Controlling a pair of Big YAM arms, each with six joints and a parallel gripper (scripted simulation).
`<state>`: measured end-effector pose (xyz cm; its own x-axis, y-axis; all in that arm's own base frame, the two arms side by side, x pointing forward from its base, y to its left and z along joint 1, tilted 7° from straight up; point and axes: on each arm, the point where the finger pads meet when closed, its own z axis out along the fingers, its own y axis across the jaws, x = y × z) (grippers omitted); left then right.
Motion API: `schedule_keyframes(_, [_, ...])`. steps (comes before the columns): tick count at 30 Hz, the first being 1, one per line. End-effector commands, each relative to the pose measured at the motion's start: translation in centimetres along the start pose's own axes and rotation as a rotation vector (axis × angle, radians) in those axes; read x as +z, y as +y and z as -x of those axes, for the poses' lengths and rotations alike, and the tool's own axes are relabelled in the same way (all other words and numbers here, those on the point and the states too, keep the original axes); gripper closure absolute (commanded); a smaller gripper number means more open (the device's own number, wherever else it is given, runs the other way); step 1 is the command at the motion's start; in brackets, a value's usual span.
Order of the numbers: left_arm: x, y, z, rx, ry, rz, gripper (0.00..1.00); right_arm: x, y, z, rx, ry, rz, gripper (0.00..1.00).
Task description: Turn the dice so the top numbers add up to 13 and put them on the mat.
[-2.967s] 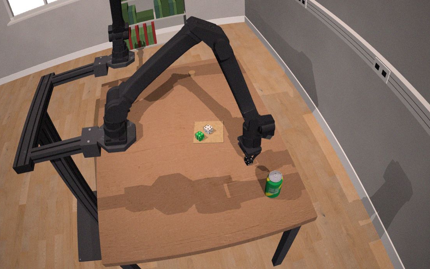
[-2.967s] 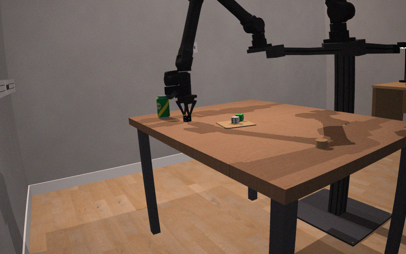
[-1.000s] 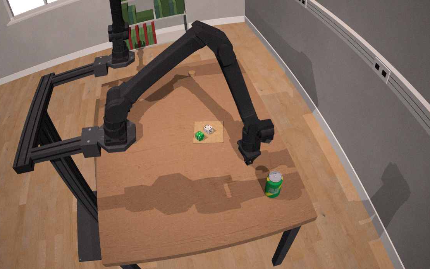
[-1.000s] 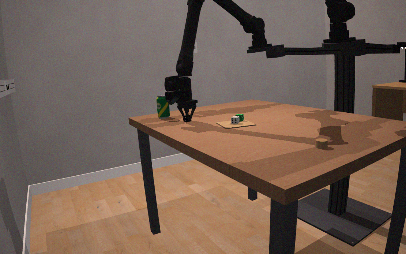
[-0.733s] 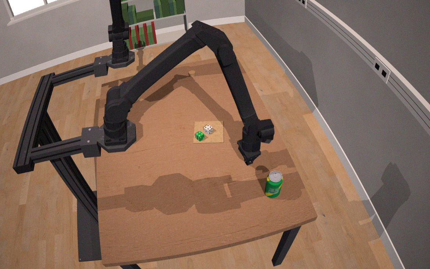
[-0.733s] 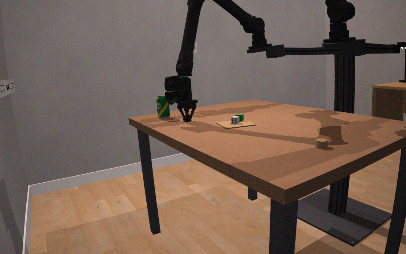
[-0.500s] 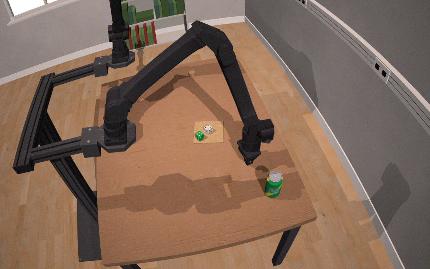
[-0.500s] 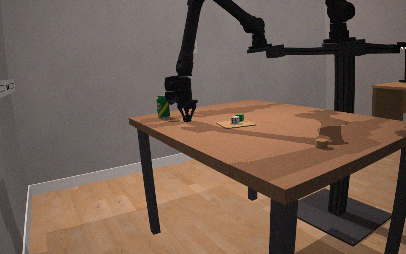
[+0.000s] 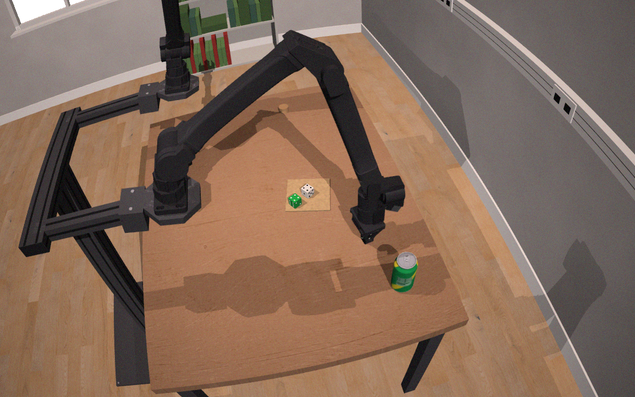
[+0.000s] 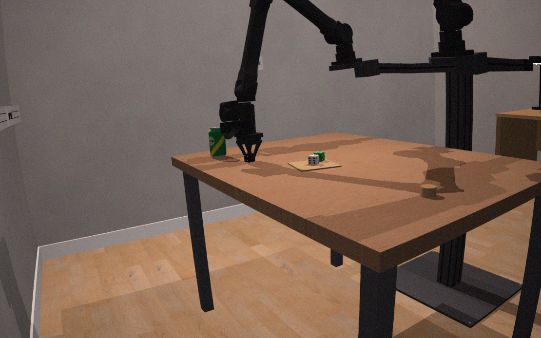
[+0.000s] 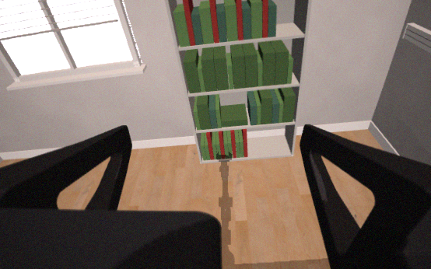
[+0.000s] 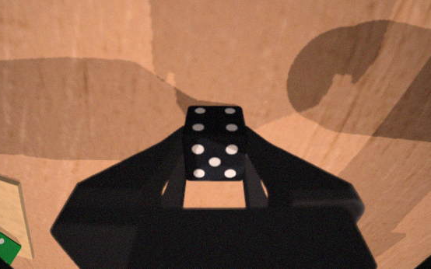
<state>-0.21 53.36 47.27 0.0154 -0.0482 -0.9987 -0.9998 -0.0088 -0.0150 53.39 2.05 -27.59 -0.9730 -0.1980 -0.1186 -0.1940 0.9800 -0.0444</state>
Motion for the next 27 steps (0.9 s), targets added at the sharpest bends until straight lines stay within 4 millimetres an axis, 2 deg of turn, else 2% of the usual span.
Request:
schedule_keyframes(1, [0.2, 0.2, 3.8, 0.015, -0.067, 0.001, 0.00, 0.8, -0.3, -0.4, -0.002, 0.006, 0.001, 0.74])
schedule_keyframes(3, [0.2, 0.2, 3.8, 0.015, -0.067, 0.001, 0.00, -1.6, -0.4, 0.3, -0.001, -0.005, -0.001, 0.74])
schedule_keyframes(7, [0.2, 0.2, 3.8, 0.015, -0.067, 0.001, 0.00, -3.7, -0.2, 0.6, -0.002, -0.011, -0.001, 0.74])
schedule_keyframes(15, [0.2, 0.2, 3.8, 0.015, -0.067, 0.001, 0.00, -9.4, 0.3, 0.5, -0.001, -0.011, 0.000, 0.74])
schedule_keyframes(17, [0.2, 0.2, 3.8, 0.015, -0.067, 0.001, 0.00, -9.4, 0.3, 0.5, -0.001, -0.011, 0.000, 0.74])
schedule_keyframes(20, [0.2, 0.2, 3.8, 0.015, -0.067, 0.001, 0.00, -10.5, 0.0, 0.2, 0.006, -0.007, -0.001, 0.74])
schedule_keyframes(22, [0.2, 0.2, 3.8, 0.015, -0.067, 0.001, 0.00, -8.9, 0.3, -1.2, 0.003, 0.034, 0.005, 0.74])
schedule_keyframes(27, [0.2, 0.2, 3.8, 0.015, -0.067, 0.001, 0.00, -8.9, 0.3, -1.2, 0.003, 0.033, 0.005, 0.74])
